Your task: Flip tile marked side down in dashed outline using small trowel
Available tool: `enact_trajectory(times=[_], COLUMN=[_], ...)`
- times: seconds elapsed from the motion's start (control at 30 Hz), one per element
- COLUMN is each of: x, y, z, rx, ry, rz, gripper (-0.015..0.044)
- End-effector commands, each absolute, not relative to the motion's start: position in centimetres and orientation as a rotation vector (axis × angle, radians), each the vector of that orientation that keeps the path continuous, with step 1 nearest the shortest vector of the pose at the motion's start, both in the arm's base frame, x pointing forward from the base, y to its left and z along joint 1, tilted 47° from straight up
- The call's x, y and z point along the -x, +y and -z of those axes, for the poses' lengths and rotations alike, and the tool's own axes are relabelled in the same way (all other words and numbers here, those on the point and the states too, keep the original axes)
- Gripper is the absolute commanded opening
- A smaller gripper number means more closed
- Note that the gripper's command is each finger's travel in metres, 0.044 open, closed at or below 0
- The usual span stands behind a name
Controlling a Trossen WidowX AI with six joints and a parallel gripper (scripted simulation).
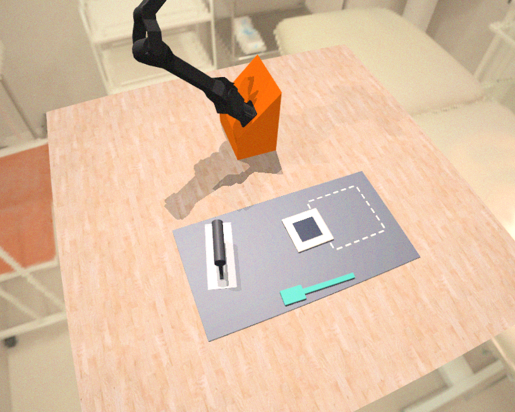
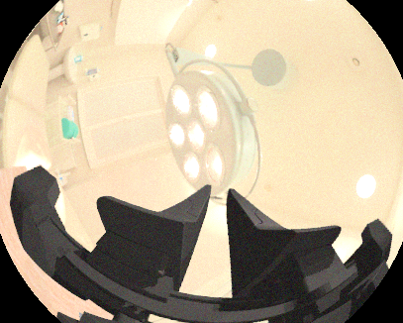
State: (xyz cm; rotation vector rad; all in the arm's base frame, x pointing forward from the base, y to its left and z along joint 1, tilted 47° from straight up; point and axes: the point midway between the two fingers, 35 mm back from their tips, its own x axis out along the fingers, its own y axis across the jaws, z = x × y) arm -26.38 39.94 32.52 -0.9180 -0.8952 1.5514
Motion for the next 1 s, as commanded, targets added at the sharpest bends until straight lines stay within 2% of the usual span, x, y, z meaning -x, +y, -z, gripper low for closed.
enact_trajectory(times=[0.0, 0.47, 0.6, 0.97], x=[26.38, 26.38, 26.38, 26.38], y=[39.94, 39.94, 39.94, 39.94], z=[-32.52, -32.52, -32.52, -32.52], rx=[0.918, 0.918, 0.918, 0.918], ry=[-0.895, -0.895, -0.895, -0.895], rz=[-1.552, -1.552, -1.552, -1.552], gripper=[0.0, 0.0, 0.01, 0.01])
